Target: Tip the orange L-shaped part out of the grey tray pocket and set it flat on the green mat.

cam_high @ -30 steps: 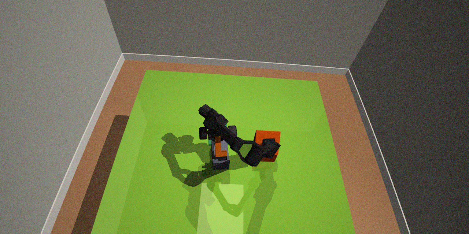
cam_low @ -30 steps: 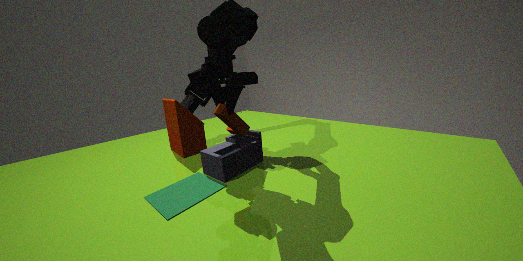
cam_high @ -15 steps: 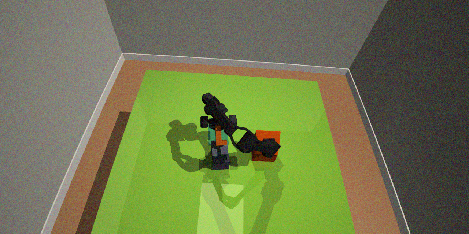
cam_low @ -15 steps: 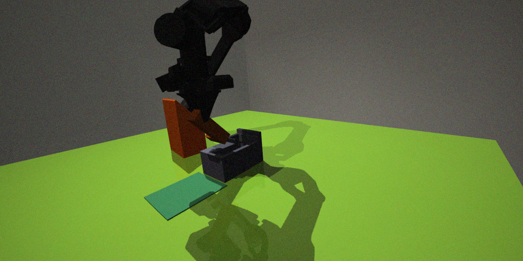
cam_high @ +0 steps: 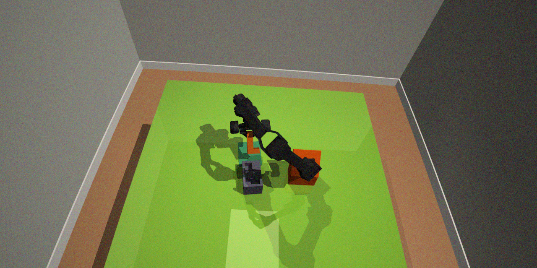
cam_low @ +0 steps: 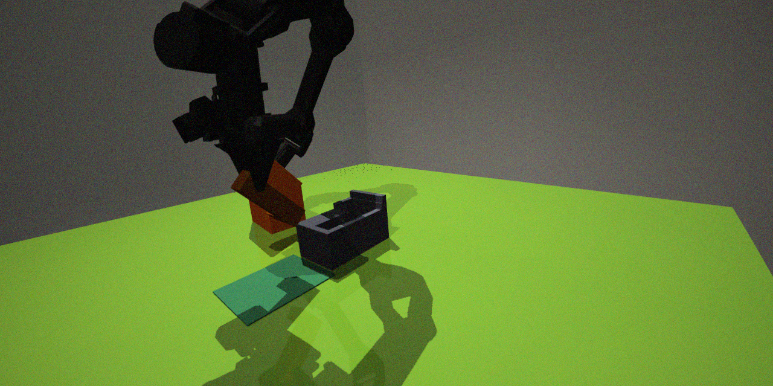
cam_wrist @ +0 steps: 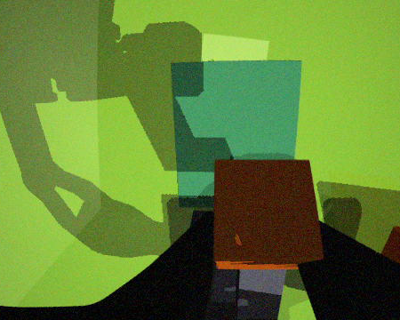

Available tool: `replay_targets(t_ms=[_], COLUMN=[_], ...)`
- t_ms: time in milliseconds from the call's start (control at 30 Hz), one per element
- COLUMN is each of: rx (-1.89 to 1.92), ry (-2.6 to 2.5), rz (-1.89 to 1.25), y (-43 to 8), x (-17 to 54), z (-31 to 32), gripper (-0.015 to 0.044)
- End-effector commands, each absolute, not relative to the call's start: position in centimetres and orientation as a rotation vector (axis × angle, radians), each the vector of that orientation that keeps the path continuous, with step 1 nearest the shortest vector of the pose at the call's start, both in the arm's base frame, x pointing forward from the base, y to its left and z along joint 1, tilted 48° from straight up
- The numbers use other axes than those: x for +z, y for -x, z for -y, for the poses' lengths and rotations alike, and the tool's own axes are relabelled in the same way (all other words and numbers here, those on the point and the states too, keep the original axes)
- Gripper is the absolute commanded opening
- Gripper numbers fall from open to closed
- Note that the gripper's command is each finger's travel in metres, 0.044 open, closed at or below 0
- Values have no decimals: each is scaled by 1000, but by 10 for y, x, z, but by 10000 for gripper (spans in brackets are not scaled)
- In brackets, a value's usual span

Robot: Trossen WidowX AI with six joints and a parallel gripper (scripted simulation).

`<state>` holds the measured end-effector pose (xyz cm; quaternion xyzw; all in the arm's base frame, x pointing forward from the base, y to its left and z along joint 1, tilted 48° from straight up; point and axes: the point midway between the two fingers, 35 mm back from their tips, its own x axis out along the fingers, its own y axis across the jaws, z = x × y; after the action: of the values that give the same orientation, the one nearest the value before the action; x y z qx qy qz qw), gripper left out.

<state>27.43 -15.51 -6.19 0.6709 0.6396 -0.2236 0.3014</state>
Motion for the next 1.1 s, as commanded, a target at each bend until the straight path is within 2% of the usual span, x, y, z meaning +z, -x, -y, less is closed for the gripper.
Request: replay_targets(t_ms=[0,1067], rx=[-595,-593], ry=[-1776,-1777], rz=[-1693,-1693], y=[-274,-278], x=[-72,-102], z=[167,137], gripper=[0,0])
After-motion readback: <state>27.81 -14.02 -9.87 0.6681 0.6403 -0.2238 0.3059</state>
